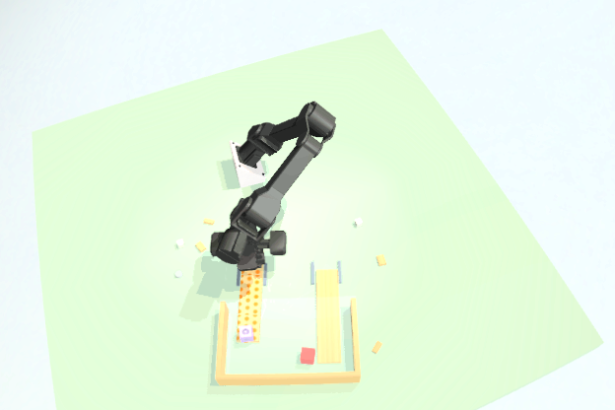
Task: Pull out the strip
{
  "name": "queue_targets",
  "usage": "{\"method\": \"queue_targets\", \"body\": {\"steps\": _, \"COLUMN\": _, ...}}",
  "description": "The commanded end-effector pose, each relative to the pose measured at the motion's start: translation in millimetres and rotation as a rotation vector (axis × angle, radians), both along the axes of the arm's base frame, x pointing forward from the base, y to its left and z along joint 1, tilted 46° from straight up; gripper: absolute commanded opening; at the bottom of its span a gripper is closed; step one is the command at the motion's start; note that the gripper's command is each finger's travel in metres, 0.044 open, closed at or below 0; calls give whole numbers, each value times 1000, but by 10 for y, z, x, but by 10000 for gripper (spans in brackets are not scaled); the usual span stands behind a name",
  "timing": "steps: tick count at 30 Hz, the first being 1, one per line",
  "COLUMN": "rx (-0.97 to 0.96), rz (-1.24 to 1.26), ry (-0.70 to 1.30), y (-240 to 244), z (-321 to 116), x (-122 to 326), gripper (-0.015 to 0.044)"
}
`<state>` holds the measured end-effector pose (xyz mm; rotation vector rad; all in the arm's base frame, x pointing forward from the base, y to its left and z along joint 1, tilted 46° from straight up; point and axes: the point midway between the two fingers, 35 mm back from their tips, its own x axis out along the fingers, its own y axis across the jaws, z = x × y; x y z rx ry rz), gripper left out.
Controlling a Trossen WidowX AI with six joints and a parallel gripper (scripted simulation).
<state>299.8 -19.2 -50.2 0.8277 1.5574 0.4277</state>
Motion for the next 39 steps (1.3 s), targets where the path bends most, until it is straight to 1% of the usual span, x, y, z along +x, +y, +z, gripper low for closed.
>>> {"method": "queue_targets", "body": {"steps": 1, "rx": 1, "rz": 13, "ry": 16, "y": 50, "z": -16, "x": -127, "gripper": 0}}
{"method": "queue_targets", "body": {"steps": 39, "rx": 2, "rz": 13, "ry": 19, "y": 145, "z": 79, "x": -679, "gripper": 0}}
